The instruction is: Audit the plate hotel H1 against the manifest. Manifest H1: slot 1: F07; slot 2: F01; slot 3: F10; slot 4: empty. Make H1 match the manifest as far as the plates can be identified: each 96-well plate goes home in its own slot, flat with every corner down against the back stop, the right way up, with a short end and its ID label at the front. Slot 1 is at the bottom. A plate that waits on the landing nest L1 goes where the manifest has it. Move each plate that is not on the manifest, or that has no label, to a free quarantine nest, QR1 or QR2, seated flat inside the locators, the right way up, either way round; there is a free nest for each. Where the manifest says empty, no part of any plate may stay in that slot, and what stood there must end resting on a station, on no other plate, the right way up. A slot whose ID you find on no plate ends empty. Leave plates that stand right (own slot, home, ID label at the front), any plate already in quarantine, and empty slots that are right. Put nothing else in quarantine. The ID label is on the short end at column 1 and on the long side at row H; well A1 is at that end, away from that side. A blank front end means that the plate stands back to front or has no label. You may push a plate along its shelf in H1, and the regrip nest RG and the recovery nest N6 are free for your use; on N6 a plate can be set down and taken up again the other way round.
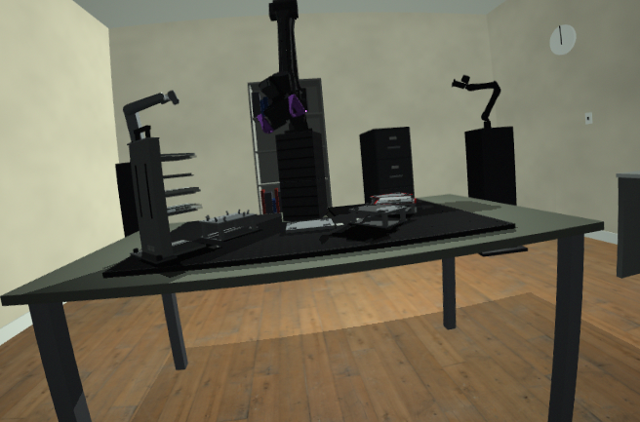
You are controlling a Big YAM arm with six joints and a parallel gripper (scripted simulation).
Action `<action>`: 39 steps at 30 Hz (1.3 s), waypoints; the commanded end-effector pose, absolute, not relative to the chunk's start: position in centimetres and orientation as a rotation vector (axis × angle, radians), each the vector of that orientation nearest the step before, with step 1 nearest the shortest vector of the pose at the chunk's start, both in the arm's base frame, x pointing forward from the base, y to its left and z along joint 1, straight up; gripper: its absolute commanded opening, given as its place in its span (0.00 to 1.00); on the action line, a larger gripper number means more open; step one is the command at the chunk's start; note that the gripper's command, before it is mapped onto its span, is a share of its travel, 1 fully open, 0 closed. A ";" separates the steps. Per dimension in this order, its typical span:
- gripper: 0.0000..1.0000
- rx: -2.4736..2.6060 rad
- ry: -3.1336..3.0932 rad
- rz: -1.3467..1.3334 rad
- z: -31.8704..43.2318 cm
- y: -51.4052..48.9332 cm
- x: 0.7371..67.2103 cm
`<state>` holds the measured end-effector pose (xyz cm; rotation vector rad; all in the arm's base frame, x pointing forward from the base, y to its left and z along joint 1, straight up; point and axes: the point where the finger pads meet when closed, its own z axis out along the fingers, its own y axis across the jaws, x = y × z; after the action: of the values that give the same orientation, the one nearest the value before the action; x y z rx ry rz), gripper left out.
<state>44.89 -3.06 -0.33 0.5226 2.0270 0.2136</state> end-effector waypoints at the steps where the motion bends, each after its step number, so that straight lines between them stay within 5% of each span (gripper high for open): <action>1: 1.00 0.521 2.020 0.215 -0.1 -3.1 45.1; 17: 1.00 0.521 2.020 0.215 -0.1 -3.1 45.1; 18: 0.00 0.478 2.009 0.213 1.3 -2.6 46.6; 39: 0.00 0.306 2.388 0.124 -3.9 -0.1 44.6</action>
<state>42.56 -0.87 -5.74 0.3898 2.4044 0.1315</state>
